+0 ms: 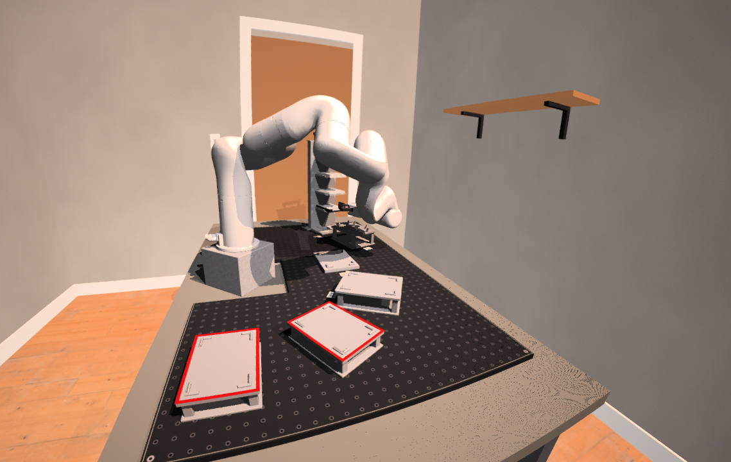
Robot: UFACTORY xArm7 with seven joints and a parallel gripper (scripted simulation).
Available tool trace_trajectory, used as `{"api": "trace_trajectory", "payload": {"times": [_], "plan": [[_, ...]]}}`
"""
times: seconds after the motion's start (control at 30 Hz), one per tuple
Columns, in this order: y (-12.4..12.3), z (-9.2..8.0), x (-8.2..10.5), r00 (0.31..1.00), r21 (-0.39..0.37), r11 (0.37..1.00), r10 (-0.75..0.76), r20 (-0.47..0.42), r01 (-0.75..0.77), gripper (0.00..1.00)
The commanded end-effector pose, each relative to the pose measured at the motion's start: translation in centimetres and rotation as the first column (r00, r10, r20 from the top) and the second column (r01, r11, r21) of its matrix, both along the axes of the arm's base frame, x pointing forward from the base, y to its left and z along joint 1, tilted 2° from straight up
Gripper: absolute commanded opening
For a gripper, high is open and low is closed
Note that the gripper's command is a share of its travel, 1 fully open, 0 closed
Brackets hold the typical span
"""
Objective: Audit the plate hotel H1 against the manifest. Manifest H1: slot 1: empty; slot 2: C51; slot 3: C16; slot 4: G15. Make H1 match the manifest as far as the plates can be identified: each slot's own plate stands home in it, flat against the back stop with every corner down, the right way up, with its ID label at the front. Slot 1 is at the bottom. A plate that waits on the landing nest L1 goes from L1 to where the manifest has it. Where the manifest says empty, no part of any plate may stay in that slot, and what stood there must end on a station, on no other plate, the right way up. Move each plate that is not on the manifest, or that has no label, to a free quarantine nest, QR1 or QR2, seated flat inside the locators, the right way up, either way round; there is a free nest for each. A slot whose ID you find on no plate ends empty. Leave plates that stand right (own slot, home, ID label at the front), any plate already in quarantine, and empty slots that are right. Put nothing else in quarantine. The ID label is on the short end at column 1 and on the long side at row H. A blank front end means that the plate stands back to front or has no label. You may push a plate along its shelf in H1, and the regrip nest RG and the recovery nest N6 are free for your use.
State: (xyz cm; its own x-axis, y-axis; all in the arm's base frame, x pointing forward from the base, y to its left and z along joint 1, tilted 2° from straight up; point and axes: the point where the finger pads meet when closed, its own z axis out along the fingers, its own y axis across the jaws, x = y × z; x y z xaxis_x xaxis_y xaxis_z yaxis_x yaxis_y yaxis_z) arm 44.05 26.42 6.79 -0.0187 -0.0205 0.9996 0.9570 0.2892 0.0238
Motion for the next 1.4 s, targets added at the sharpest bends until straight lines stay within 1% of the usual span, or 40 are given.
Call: {"api": "trace_trajectory", "payload": {"times": [0.0,0.23,0.3,0.8,0.87,1.37], "plan": [[0.0,1.2,0.1,1.000,0.001,1.000,0.000,0.003,0.000,1.00],[0.0,3.0,0.0,1.000,0.001,1.000,0.000,0.003,0.000,1.00],[0.0,3.0,0.0,1.000,0.001,1.000,0.000,0.003,0.000,1.00],[-0.1,7.0,0.0,1.000,0.000,1.000,0.000,0.003,0.000,1.00],[-0.1,7.0,0.0,1.000,0.000,1.000,0.000,0.003,0.000,1.00],[-0.2,11.0,-0.1,1.000,0.000,1.000,0.000,0.003,0.000,1.00]]}}
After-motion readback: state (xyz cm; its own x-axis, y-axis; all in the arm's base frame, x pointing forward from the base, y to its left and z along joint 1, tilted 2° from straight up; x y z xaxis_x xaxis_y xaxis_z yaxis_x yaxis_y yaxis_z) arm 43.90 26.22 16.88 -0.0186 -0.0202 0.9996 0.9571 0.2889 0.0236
